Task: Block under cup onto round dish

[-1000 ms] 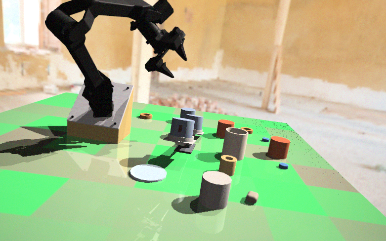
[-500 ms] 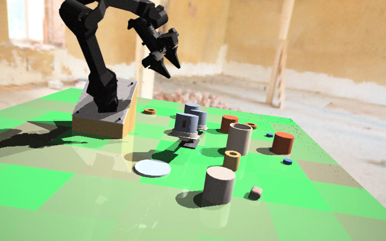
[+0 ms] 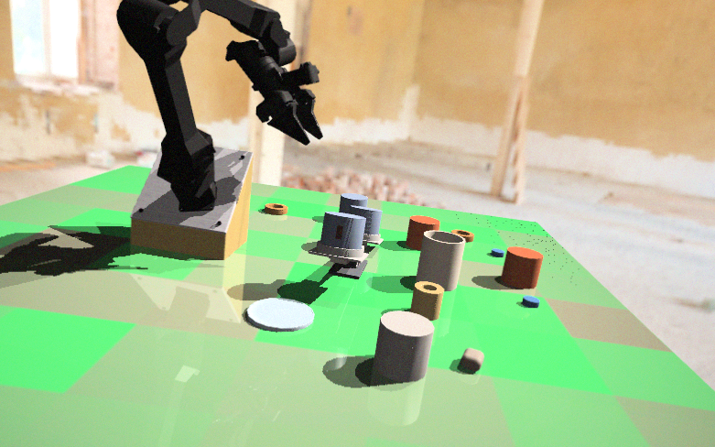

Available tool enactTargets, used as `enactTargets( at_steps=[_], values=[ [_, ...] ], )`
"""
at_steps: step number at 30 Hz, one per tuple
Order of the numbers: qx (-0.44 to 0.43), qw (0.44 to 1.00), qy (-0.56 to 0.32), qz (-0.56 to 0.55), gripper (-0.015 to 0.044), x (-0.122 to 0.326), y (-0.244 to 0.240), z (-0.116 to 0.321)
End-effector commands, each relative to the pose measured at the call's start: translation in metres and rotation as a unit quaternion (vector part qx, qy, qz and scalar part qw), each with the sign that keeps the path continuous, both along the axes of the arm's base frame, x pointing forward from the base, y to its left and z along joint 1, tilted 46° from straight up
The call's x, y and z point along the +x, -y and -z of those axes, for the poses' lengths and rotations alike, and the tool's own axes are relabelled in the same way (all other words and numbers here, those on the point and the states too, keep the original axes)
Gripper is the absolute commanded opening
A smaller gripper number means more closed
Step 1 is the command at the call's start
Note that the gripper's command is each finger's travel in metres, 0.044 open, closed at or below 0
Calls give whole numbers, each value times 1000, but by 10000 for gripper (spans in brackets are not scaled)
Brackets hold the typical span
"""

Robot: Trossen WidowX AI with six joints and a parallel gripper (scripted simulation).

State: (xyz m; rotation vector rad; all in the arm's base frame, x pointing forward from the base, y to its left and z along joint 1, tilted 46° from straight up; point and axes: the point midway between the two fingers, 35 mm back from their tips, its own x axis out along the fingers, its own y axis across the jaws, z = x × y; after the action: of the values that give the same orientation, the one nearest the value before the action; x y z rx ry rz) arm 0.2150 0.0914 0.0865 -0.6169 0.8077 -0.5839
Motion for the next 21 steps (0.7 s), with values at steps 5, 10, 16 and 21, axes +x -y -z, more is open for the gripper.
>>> enactTargets(
  at_steps=[5, 10, 16, 21],
  values=[
    [-34, 998, -60, -6, 440, 7, -2, 7],
    [-63, 988, -139, -15, 440, 19, -6, 17],
    [-95, 968, -231, -32, 440, 35, -10, 30],
    [-114, 943, -308, -50, 440, 49, -12, 43]
  ],
)
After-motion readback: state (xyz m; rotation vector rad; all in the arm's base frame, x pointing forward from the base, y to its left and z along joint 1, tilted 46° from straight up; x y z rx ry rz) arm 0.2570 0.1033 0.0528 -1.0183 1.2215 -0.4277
